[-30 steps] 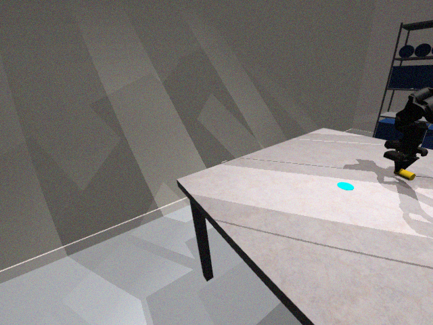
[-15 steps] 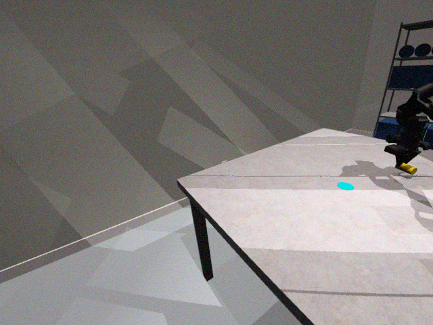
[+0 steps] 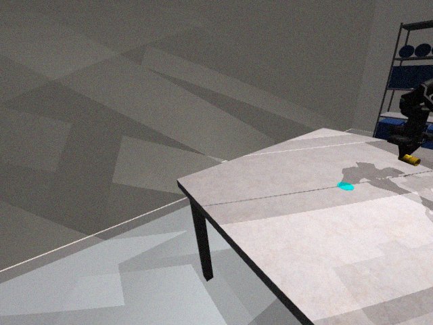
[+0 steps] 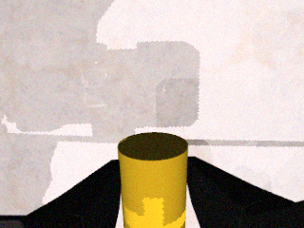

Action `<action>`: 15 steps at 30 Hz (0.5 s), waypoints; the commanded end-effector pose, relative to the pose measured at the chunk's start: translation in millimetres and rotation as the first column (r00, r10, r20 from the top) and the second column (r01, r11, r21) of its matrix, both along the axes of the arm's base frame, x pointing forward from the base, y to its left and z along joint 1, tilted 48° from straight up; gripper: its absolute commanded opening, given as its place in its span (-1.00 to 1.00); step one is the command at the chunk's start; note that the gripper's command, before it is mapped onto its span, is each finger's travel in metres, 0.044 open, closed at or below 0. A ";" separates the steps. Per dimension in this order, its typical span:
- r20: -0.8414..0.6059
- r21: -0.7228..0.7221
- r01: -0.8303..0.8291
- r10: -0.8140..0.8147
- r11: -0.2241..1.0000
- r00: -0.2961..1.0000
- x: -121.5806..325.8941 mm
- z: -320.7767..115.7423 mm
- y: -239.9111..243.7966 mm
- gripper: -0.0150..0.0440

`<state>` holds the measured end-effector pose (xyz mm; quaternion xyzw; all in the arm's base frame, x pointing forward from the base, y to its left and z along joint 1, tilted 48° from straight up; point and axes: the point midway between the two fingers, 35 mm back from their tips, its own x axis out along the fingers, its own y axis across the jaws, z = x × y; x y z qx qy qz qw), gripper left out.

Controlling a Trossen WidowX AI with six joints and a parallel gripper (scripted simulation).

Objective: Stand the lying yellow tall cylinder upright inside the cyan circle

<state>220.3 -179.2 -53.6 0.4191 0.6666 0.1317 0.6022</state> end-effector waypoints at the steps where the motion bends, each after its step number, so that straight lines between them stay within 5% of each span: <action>1: 0.003 -0.001 -0.005 0.005 1.000 1.000 -1.4 7.9 -7.7 -0.14; 15: 0.012 0.009 -0.009 0.009 1.000 1.000 -7.3 33.2 -27.4 -0.14</action>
